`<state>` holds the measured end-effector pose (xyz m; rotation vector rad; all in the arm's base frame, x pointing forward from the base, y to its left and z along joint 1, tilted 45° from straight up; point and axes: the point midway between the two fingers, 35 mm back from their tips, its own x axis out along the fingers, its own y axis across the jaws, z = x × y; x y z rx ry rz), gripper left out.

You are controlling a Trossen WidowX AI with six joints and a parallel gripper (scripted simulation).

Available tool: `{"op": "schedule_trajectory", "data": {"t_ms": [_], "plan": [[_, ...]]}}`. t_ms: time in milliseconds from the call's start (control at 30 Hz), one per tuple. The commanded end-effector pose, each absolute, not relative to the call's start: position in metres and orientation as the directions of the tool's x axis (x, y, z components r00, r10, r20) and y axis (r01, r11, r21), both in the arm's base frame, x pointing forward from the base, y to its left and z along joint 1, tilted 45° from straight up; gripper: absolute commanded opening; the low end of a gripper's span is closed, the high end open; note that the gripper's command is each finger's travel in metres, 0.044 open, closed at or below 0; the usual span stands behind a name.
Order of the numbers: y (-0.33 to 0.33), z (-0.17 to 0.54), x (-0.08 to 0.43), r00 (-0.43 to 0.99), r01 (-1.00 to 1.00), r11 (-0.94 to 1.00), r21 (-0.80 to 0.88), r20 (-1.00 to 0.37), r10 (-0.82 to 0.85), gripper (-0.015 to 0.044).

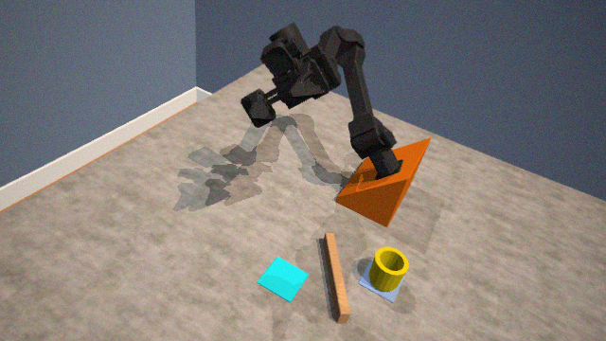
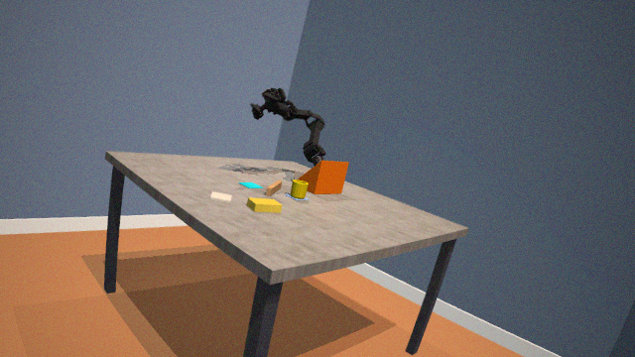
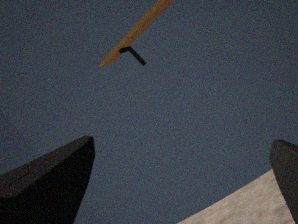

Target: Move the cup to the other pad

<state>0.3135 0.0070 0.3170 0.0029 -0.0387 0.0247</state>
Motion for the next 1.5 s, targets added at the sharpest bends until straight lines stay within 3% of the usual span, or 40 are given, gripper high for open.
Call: {"op": "schedule_trajectory", "data": {"t_ms": [0, 133, 267, 367, 533, 700, 900, 1467], "plan": [[0.008, 0.314, 0.315, 0.999, -0.025, 1.000, 0.015, 0.025, 0.024, 0.0374], [0.020, 0.248, 0.341, 0.968, 0.044, 0.971, 0.234, -0.249, 0.017, 0.0269], [0.037, 0.169, 0.349, 0.837, 0.257, 0.893, 0.370, -0.547, -0.015, 0.0166], [0.049, 0.113, 0.340, 0.689, 0.432, 0.833, 0.345, -0.723, -0.058, 0.0166], [0.062, 0.037, 0.307, 0.400, 0.669, 0.729, 0.145, -0.897, -0.189, 0.0166], [0.058, -0.012, 0.266, 0.136, 0.838, 0.537, -0.102, -0.913, -0.384, 0.0166], [0.040, -0.041, 0.217, -0.096, 0.918, 0.231, -0.323, -0.744, -0.661, 0.0166], [0.030, -0.051, 0.216, -0.110, 0.921, 0.200, -0.335, -0.715, -0.690, 0.0166]]}}
